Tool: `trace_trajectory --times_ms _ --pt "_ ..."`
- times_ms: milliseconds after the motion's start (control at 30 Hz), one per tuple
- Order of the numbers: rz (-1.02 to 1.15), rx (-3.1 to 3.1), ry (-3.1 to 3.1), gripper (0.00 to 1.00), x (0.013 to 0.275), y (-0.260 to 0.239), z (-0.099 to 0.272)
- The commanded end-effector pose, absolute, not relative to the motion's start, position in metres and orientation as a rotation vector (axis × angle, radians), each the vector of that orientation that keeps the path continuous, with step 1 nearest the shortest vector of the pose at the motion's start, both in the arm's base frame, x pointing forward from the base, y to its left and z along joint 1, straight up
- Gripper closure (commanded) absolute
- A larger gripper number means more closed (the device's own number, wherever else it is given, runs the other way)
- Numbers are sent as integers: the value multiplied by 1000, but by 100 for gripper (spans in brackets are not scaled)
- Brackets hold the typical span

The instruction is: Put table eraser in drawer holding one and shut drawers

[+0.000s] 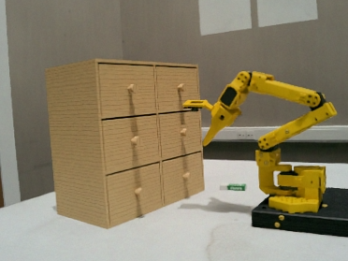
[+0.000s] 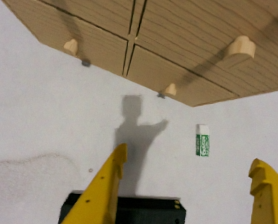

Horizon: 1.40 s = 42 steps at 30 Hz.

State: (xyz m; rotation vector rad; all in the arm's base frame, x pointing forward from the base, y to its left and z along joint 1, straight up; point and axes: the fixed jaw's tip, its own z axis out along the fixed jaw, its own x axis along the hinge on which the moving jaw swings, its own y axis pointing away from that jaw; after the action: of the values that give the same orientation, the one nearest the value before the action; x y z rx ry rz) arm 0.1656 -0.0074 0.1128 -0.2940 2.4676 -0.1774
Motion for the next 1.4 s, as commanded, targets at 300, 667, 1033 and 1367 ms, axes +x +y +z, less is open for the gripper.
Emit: trace_trajectory --times_ms 300,667,1033,1367 --pt "-294 -642 2383 50 167 -6 117" --pt "-385 -913 2311 50 166 -6 116" --pt "-492 -1237 2187 50 165 -6 115" --pt "-568 -1464 2071 50 164 -6 115"
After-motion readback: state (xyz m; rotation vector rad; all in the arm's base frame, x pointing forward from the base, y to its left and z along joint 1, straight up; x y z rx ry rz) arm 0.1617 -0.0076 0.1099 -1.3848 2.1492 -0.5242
